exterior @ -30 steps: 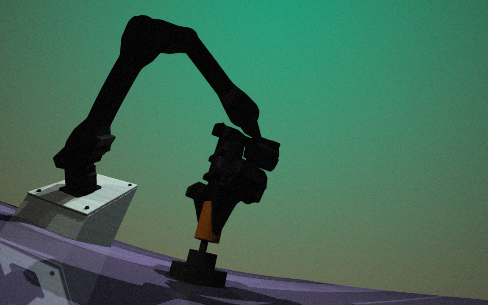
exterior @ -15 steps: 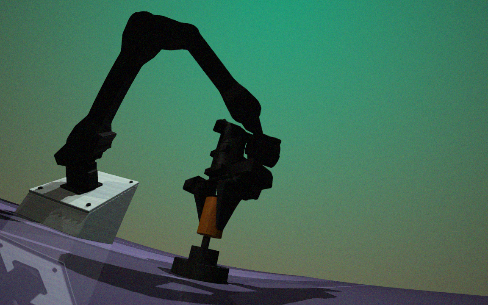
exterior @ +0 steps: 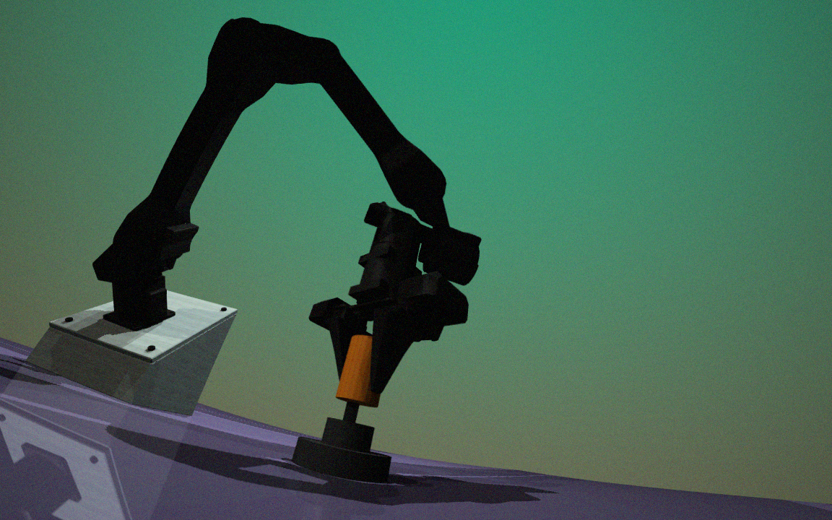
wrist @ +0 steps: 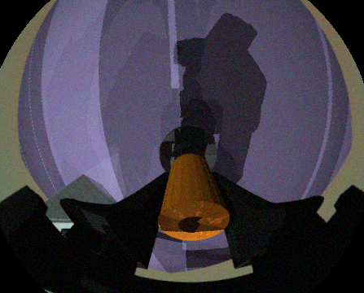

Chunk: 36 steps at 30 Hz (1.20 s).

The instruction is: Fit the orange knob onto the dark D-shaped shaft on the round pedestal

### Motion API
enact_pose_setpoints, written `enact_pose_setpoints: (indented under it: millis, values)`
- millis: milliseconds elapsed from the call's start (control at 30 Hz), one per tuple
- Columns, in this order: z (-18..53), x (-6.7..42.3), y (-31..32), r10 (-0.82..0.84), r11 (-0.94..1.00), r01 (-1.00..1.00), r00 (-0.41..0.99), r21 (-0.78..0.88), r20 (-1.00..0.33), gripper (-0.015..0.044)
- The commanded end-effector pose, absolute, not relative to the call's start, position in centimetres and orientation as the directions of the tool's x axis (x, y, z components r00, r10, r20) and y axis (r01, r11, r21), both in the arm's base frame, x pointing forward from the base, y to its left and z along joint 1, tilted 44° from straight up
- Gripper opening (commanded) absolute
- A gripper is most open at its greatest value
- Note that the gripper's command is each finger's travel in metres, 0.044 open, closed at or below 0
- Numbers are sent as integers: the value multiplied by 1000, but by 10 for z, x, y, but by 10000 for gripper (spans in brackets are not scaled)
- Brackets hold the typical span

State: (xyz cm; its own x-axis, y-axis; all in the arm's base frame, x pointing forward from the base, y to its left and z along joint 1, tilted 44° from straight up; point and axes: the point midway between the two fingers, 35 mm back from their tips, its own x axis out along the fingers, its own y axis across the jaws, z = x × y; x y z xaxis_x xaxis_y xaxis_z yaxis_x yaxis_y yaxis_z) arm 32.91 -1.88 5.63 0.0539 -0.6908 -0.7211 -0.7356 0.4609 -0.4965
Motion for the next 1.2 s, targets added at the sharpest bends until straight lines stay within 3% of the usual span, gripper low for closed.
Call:
enact_pose_setpoints:
  millis: [0,733,1167]
  values:
    - [56,330,-20,-693,455,-738,58,-498,-719,0]
    - [58,326,-15,-693,455,-739,58,-498,-719,0]
    - [57,330,-17,-693,328,-862,58,-386,-719,0]
